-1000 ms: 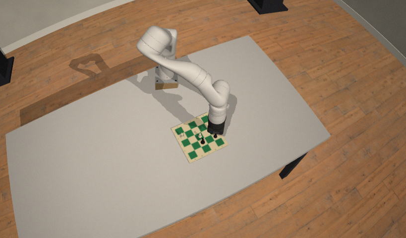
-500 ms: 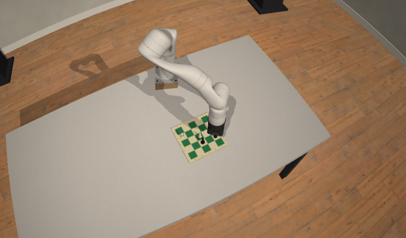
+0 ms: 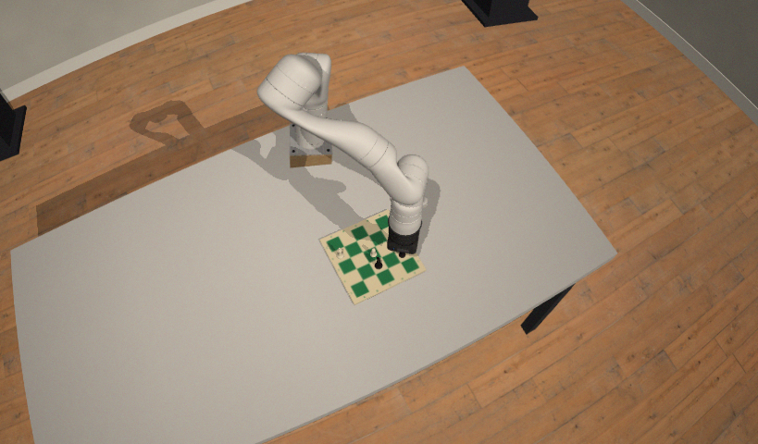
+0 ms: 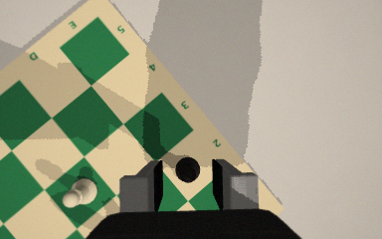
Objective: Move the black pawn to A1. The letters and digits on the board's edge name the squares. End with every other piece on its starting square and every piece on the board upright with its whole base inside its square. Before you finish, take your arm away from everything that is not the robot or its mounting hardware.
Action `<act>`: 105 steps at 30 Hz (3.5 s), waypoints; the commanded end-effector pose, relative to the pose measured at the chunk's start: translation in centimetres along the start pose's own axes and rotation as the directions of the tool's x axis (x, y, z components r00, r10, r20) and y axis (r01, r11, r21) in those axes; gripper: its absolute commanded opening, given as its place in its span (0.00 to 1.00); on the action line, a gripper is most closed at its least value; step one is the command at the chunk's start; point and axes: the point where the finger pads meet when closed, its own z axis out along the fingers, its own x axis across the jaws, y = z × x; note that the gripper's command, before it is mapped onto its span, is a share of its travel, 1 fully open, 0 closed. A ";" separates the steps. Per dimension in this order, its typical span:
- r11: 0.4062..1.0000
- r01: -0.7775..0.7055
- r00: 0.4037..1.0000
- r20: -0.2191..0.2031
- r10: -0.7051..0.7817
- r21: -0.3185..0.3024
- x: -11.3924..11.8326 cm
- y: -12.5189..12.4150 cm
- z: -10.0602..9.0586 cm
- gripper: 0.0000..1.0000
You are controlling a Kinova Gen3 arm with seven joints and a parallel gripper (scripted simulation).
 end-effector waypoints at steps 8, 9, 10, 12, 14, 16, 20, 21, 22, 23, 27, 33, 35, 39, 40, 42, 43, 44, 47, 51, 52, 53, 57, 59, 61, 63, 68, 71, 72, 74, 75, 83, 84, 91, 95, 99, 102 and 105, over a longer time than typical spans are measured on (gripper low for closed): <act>1.000 0.000 1.000 -0.001 0.000 -0.001 0.0 0.0 -0.1 0.68; 1.000 0.000 1.000 -0.001 0.000 -0.001 0.0 0.0 -0.1 0.68; 1.000 0.000 1.000 -0.001 0.000 -0.001 0.0 0.0 -0.1 0.68; 1.000 0.000 1.000 -0.001 0.000 -0.001 0.0 0.0 -0.1 0.68; 1.000 0.000 1.000 -0.001 0.000 -0.001 0.0 0.0 -0.1 0.68; 1.000 0.000 1.000 -0.001 0.000 -0.001 0.0 0.0 -0.1 0.68; 1.000 0.000 1.000 -0.001 0.000 -0.001 0.0 0.0 -0.1 0.68; 1.000 0.000 1.000 -0.001 0.000 -0.001 0.0 0.0 -0.1 0.68; 1.000 0.000 1.000 -0.001 0.000 -0.001 0.0 0.0 -0.1 0.68; 1.000 0.000 1.000 -0.001 0.000 -0.001 0.0 0.0 -0.1 0.68; 1.000 0.000 1.000 -0.001 0.000 -0.001 0.0 0.0 -0.1 0.68; 1.000 0.000 1.000 -0.001 0.000 -0.001 0.0 0.0 -0.1 0.68; 1.000 0.000 1.000 -0.001 0.000 -0.001 0.0 0.0 -0.1 0.68; 1.000 0.000 1.000 -0.001 0.000 -0.001 0.1 0.1 -0.1 0.68; 1.000 0.000 1.000 -0.001 0.000 -0.001 0.1 0.1 -0.1 0.68; 1.000 0.000 1.000 -0.001 0.000 -0.001 0.1 0.1 -0.1 0.68; 1.000 0.000 1.000 -0.001 0.000 -0.001 0.1 0.1 -0.1 0.68; 1.000 0.000 1.000 -0.001 0.000 -0.001 0.1 0.1 -0.1 0.68; 1.000 0.000 1.000 -0.001 0.000 -0.001 0.1 0.1 -0.1 0.68; 1.000 0.000 1.000 -0.001 0.000 -0.001 0.1 0.1 -0.1 0.68; 1.000 0.000 1.000 -0.001 0.000 -0.001 0.1 0.1 -0.1 0.68; 1.000 0.000 1.000 -0.001 0.000 -0.001 0.1 0.1 -0.1 0.68; 1.000 0.000 1.000 -0.001 0.000 -0.001 0.1 0.1 -0.1 0.68; 1.000 0.000 1.000 -0.001 0.000 -0.001 0.1 0.1 -0.1 0.68; 1.000 0.000 1.000 -0.001 0.000 -0.001 0.1 0.1 -0.1 0.68; 1.000 0.000 1.000 -0.001 0.000 -0.001 0.1 0.1 -0.1 0.68; 1.000 0.000 1.000 -0.001 0.000 -0.001 0.1 0.1 -0.1 0.68; 1.000 0.000 1.000 -0.001 0.000 -0.001 0.1 0.1 -0.1 0.68; 1.000 0.000 1.000 -0.001 0.000 -0.001 0.1 0.1 -0.1 0.68; 1.000 0.000 1.000 -0.001 0.000 -0.001 0.1 0.1 -0.1 0.68; 1.000 0.000 1.000 -0.001 0.000 -0.001 0.1 0.1 -0.1 0.68; 1.000 0.000 1.000 -0.001 0.000 -0.001 0.1 0.1 0.0 0.68; 1.000 0.000 1.000 -0.001 0.000 -0.001 0.1 0.1 0.0 0.68; 1.000 0.000 1.000 -0.001 0.000 -0.001 0.1 0.1 0.5 0.68; 1.000 0.000 1.000 -0.001 0.000 -0.001 0.1 0.1 1.2 0.68; 1.000 0.000 1.000 -0.001 0.000 -0.001 0.1 0.1 2.0 0.68; 1.000 0.000 1.000 -0.001 0.000 -0.001 0.1 0.1 2.4 0.68; 1.000 0.000 1.000 -0.001 0.000 -0.001 0.1 0.1 2.7 0.68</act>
